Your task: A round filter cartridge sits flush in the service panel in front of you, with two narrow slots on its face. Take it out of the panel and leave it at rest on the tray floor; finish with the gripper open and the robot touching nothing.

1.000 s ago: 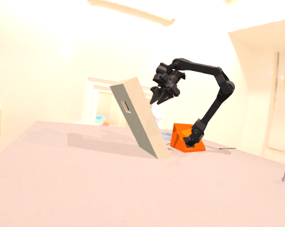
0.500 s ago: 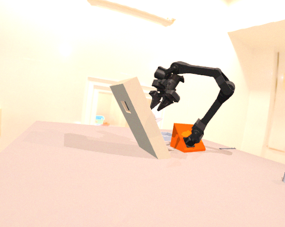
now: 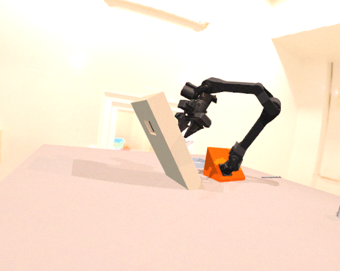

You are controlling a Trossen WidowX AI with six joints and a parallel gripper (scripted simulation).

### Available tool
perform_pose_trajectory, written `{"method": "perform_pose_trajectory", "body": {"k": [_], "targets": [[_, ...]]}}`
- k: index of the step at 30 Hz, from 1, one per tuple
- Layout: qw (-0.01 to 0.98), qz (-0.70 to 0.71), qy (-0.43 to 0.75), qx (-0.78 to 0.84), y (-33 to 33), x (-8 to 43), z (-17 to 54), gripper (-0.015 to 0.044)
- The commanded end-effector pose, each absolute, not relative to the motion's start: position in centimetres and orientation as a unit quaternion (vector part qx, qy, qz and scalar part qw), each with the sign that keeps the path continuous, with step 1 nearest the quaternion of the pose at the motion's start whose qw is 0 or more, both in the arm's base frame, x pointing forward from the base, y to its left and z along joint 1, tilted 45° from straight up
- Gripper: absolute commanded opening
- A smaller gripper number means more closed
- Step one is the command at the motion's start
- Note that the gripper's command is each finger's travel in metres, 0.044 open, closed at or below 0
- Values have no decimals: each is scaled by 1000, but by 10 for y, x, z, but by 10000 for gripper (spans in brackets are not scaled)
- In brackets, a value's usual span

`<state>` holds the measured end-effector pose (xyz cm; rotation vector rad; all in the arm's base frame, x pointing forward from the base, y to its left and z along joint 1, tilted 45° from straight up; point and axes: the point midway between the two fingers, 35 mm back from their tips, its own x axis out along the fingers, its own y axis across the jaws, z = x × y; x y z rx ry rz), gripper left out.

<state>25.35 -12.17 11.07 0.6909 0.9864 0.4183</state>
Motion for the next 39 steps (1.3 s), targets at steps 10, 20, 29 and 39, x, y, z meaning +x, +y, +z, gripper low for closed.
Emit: {"method": "perform_pose_trajectory", "body": {"k": [10, 20, 29, 39], "targets": [[803, 197, 460, 323, -114, 259, 104, 291], [803, 197, 460, 323, -114, 259, 104, 225], [803, 197, 460, 323, -114, 259, 104, 106], [803, 197, 458, 325, -127, 273, 119, 0]]}}
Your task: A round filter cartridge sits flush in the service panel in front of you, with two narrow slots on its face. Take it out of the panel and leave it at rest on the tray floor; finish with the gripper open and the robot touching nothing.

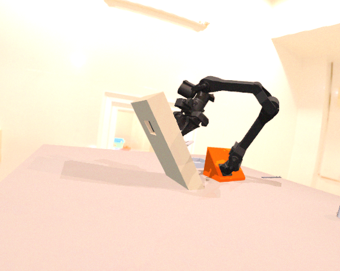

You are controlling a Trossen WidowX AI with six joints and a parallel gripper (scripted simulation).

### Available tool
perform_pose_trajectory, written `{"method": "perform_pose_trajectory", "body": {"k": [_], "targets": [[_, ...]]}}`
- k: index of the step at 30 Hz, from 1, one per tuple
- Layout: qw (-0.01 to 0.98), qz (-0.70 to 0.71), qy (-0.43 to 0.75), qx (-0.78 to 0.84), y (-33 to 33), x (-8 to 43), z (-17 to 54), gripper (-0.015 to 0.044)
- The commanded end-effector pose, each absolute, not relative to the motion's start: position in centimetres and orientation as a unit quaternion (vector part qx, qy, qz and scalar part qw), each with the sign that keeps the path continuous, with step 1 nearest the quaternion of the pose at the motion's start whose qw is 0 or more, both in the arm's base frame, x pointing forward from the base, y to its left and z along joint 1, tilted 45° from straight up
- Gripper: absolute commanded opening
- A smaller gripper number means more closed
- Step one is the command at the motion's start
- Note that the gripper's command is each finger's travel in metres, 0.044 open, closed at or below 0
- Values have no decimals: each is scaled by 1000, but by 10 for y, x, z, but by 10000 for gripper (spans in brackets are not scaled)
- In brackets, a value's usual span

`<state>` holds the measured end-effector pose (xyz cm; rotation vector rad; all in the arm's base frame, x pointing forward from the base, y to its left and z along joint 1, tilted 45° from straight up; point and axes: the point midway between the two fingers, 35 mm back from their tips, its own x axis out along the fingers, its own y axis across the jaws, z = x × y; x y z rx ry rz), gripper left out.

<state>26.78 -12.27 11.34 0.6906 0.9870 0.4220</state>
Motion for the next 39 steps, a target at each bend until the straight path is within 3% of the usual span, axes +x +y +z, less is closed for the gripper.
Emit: {"method": "perform_pose_trajectory", "body": {"k": [1, 18, 39], "targets": [[803, 197, 458, 326, -128, 273, 120, 0], [795, 136, 455, 378, -185, 231, 176, 0], [804, 194, 459, 325, -239, 243, 106, 0]]}}
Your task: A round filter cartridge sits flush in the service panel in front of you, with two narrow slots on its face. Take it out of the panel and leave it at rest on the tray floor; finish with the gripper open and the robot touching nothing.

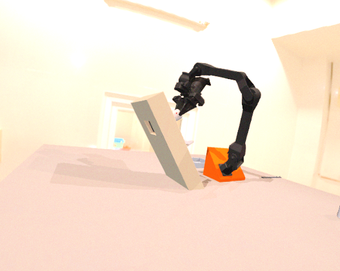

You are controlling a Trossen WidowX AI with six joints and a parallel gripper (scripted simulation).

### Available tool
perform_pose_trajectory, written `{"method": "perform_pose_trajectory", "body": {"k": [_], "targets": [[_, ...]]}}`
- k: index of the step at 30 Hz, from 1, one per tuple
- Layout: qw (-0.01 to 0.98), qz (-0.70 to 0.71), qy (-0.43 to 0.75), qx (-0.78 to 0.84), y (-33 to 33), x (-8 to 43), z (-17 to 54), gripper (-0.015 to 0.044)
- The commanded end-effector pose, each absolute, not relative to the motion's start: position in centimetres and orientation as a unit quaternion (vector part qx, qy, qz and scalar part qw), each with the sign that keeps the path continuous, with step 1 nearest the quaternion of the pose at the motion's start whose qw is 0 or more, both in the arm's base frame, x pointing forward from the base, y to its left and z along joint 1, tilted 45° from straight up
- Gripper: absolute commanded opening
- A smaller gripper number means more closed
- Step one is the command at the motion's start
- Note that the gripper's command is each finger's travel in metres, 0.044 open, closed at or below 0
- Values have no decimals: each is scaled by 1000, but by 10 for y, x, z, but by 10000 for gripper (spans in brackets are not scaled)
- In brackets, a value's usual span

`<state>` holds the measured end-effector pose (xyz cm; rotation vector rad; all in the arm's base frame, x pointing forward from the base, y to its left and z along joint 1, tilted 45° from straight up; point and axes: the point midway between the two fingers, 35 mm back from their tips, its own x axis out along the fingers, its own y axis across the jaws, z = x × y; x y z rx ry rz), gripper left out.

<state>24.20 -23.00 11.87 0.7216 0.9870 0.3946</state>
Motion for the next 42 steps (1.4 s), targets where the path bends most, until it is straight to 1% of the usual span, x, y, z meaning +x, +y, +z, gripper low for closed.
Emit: {"method": "perform_pose_trajectory", "body": {"k": [1, 3, 16, 28, 37, 42], "targets": [[804, 195, 459, 323, -241, 243, 104, 0], [797, 178, 467, 339, -235, 240, 112, 0], [707, -26, 556, 435, -292, 182, 54, 0], [595, -246, 567, 513, -343, 118, 11, 0], [587, -260, 566, 517, -346, 114, 8, 0], [565, -291, 567, 524, -343, 91, -11, 0]]}}
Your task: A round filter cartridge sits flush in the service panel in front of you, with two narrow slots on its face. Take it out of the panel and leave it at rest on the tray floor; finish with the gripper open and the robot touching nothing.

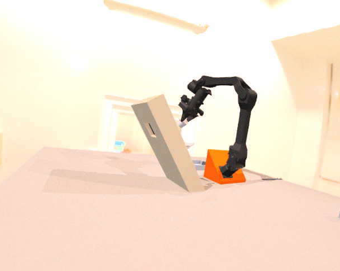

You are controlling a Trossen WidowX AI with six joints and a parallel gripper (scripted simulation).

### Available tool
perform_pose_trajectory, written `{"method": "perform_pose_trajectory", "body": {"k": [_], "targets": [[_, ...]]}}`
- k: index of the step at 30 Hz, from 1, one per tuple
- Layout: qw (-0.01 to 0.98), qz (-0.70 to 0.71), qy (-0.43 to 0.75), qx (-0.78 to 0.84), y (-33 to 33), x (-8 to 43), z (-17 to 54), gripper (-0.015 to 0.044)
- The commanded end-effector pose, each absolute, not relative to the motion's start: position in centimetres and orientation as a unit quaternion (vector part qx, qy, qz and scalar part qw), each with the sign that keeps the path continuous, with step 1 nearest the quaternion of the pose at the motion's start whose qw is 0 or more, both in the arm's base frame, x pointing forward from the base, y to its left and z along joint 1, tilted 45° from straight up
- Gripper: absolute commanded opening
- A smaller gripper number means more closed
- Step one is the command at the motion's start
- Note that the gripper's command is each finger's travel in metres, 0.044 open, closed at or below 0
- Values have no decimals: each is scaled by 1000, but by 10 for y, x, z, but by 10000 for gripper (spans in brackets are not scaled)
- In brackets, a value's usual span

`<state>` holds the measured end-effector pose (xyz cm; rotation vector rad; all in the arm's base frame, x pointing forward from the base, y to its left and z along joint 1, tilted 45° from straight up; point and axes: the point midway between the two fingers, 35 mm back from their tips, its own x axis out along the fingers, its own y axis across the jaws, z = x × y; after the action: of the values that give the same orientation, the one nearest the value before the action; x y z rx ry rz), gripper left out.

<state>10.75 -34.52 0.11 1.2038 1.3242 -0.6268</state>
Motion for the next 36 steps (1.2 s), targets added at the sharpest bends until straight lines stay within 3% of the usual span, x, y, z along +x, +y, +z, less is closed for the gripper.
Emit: {"method": "perform_pose_trajectory", "body": {"k": [1, 29, 36], "targets": [[560, -298, 567, 526, -342, 86, -15, 0], [396, -476, 554, 557, -271, -39, -105, 0], [387, -484, 552, 558, -265, -45, -109, 0]]}}
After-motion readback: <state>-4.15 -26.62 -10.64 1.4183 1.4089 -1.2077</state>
